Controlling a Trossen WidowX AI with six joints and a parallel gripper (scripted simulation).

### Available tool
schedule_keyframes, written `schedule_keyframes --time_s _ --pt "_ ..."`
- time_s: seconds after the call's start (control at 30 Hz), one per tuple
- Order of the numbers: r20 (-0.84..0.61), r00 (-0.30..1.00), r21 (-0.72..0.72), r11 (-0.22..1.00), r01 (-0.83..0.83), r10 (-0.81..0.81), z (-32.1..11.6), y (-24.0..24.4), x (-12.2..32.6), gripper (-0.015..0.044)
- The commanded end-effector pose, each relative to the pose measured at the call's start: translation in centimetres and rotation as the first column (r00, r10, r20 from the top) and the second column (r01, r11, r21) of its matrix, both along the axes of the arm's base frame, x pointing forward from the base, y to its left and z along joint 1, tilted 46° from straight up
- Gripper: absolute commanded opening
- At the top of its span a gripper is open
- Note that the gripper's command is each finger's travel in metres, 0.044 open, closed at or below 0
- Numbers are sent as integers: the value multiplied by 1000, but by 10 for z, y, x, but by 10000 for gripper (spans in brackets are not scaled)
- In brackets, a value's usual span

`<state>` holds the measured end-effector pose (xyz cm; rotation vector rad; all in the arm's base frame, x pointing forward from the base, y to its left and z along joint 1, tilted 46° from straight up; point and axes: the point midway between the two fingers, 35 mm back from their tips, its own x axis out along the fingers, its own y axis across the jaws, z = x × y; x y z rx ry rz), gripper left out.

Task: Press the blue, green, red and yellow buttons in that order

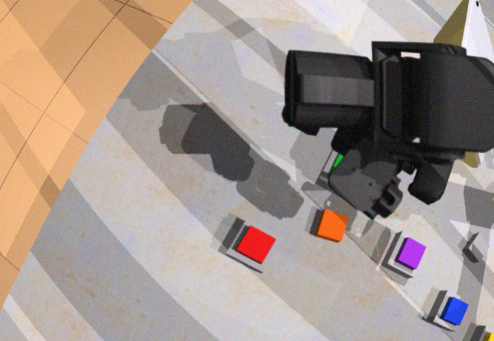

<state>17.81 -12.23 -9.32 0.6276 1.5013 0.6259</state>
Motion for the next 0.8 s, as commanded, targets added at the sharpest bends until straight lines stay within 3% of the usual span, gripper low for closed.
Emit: schedule_keyframes --time_s 0.0,0.77 --pt "7 1000 -8 1000 15 -15 -3 2 1 20" --pt "7 1000 -6 1000 15 -15 -27 26 1 20"
